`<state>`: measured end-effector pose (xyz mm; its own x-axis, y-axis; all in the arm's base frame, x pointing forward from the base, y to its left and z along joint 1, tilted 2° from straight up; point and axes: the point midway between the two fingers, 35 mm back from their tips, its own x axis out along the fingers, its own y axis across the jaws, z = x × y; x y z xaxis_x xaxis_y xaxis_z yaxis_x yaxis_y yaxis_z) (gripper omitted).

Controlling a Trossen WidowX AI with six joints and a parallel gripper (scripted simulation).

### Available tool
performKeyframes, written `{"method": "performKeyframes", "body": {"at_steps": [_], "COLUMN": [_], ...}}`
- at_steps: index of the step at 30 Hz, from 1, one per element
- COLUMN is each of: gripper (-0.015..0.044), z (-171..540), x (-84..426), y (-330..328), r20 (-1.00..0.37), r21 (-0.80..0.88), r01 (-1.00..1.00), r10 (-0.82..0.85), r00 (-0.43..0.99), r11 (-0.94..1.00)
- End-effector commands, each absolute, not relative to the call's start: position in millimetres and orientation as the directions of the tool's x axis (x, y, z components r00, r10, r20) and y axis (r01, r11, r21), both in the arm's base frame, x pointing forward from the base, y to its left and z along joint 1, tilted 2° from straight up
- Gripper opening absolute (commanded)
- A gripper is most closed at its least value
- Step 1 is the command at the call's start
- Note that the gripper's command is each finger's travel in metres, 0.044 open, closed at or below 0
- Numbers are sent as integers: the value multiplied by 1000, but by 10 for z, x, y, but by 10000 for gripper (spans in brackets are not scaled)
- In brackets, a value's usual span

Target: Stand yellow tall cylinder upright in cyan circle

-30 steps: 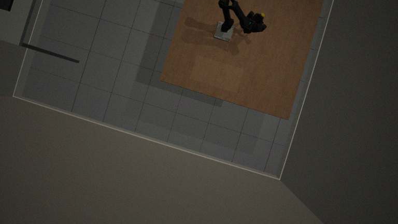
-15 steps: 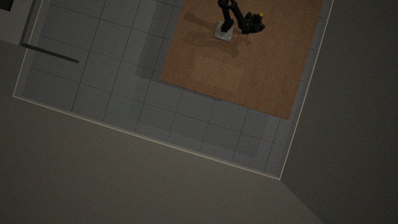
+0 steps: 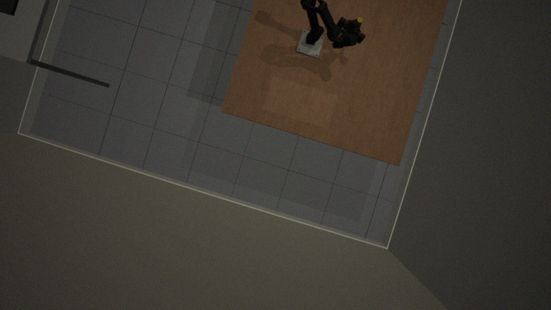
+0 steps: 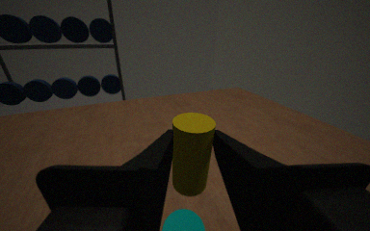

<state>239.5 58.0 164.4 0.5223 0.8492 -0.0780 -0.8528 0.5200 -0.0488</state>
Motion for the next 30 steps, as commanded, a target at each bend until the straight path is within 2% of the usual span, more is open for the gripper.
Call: {"method": "performKeyframes", "body": {"at_steps": [1,13,30], "gripper": [105,105,105], "z": [1649,1635,1261], "x": [2383,2389,2487], "y": [585,582,543], "r20": [-73,-73,-73], "r21": [-49,-49,-49], "r01": [-856,-856,-856], "r10": [853,853,853], "r00": [518,518,518], "r11": [515,515,515]}}
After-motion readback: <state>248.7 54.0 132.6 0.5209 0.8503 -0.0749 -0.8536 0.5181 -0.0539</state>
